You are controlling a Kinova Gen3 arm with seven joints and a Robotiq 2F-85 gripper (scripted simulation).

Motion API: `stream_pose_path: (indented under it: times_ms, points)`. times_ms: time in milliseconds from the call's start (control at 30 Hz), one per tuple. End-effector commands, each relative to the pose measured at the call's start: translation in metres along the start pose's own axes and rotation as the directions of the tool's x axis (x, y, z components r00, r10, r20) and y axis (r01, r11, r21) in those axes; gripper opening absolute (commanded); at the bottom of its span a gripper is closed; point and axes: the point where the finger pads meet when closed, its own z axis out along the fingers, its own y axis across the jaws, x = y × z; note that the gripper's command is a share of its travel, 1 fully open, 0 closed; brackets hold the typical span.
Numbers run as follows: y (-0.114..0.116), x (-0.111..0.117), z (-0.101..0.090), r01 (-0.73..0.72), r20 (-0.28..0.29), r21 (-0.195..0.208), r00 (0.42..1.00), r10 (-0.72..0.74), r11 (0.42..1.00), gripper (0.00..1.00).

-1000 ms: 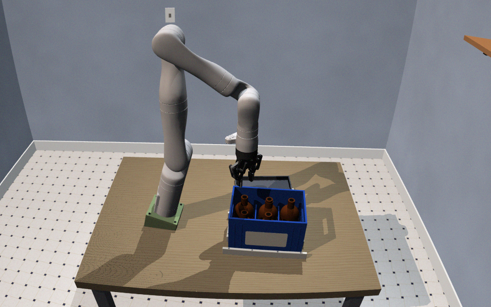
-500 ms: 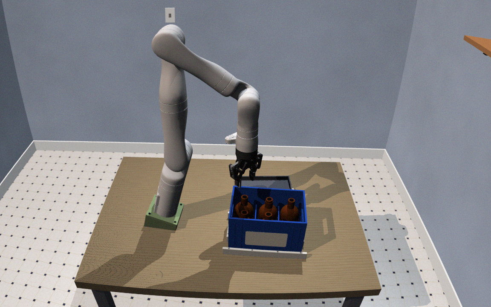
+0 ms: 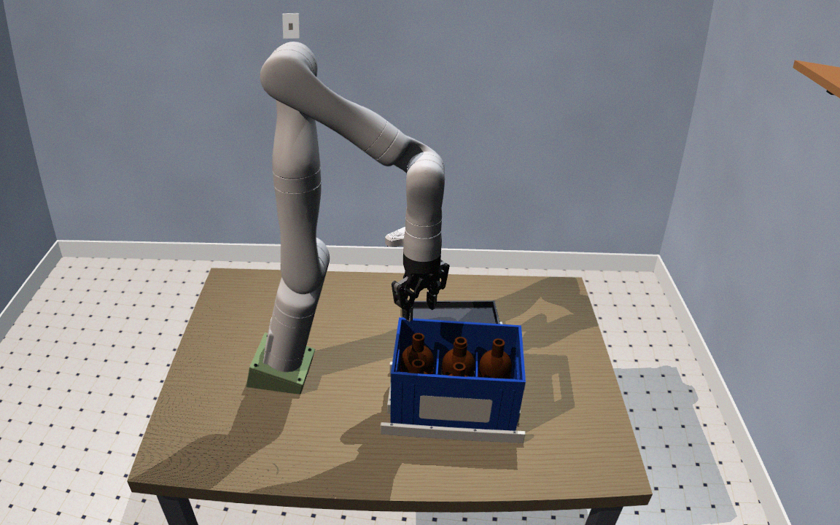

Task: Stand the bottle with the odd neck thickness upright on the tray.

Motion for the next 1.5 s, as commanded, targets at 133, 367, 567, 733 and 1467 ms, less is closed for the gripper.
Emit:
stream_pose_path:
  times_ms: [133, 367, 567, 733, 1467]
  points:
    - [0.0, 0.0, 0.004, 0.0, 0.0, 0.0, 1.0, 0.0, 1.0, 0.64]
    - [0.0, 0.0, 0.011, 0.0, 0.0, 0.0, 1.0, 0.0, 1.0, 0.64]
    - [0.0, 0.0, 0.016, 0.0, 0.0, 0.0, 1.0, 0.0, 1.0, 0.64]
    - [0.0, 0.0, 0.023, 0.0, 0.0, 0.0, 1.0, 0.0, 1.0, 0.64]
    - [0.0, 0.0, 0.041, 0.0, 0.0, 0.0, 1.0, 0.0, 1.0, 0.64]
